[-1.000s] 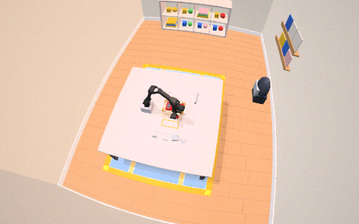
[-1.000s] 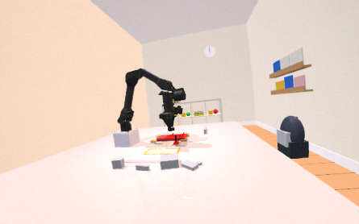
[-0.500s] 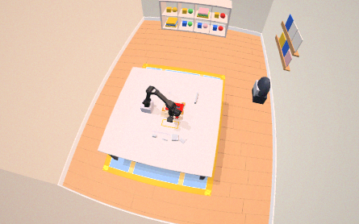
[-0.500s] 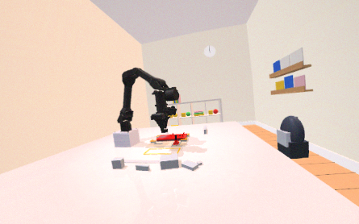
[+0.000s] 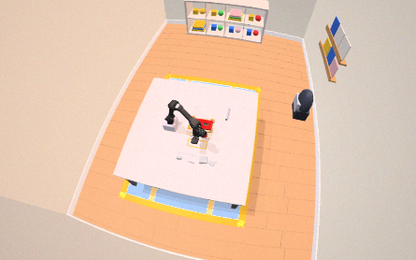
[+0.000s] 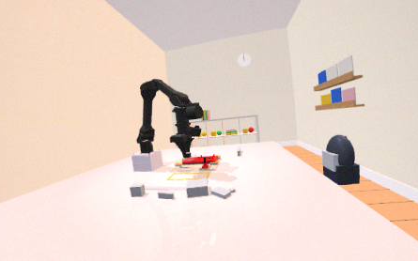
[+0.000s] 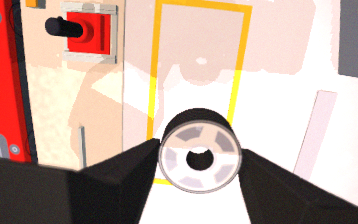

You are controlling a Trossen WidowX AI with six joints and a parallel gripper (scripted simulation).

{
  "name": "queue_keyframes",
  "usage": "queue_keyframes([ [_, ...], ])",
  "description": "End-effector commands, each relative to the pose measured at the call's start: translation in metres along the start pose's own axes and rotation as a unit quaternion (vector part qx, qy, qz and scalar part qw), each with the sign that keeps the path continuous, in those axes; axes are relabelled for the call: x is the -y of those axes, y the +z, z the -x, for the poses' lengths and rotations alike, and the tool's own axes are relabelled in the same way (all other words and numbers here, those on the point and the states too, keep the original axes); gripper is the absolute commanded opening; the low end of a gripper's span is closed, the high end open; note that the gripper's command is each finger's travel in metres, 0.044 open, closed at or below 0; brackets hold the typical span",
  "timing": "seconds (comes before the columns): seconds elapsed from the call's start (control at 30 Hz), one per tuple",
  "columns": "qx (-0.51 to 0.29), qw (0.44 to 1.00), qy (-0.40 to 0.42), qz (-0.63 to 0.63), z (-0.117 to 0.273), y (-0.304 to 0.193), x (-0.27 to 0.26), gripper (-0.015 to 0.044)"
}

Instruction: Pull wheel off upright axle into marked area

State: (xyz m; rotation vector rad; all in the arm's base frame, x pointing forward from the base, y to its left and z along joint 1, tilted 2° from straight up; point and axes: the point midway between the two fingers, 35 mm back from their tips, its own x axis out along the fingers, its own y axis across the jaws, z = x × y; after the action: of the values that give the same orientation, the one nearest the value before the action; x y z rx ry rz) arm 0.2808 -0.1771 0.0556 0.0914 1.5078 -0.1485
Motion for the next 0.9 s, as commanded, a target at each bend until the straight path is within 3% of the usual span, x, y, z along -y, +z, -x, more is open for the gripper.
queue_keyframes([
  [0.0,-0.004,1.000,0.004,0.003,-0.012,-0.002,-0.001,0.0000],
  [0.53,-0.004,1.000,0.004,0.003,-0.093,-0.003,-0.001,0.0000],
  [0.7,-0.004,1.000,0.004,0.003,-0.097,-0.004,-0.002,0.0000],
  [0.87,-0.008,1.000,0.003,0.000,-0.093,-0.004,-0.001,0.0131],
])
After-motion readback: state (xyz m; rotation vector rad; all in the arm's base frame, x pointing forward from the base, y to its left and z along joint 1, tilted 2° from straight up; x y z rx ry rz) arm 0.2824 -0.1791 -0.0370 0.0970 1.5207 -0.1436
